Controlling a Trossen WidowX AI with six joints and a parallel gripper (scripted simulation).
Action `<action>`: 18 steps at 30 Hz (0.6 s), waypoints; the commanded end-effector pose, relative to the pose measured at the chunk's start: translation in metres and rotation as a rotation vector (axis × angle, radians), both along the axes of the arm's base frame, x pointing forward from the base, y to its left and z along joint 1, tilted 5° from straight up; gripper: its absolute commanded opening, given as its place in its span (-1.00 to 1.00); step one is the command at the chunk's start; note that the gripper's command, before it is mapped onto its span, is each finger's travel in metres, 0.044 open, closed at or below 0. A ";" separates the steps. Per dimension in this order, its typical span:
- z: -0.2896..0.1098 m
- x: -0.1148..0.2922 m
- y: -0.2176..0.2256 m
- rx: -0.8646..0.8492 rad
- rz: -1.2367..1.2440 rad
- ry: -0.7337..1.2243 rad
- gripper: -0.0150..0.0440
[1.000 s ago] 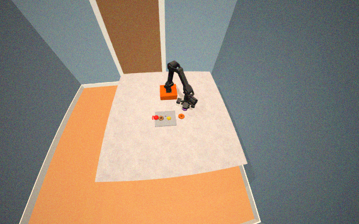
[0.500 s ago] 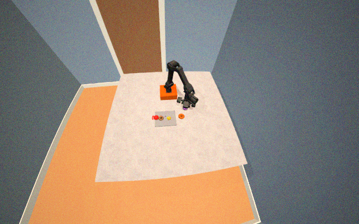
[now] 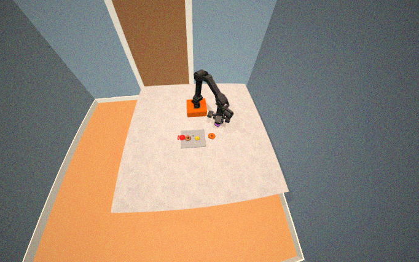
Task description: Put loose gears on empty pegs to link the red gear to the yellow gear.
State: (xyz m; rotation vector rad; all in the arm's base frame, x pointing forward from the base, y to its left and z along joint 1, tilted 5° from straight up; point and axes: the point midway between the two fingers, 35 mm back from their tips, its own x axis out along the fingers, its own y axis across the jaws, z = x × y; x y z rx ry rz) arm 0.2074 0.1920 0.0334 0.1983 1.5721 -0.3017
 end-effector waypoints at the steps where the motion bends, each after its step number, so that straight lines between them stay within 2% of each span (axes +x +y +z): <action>1: 0.010 0.001 0.003 0.006 -0.004 -0.001 -0.49; 18: 0.056 -0.002 0.006 0.006 -0.004 0.000 -0.49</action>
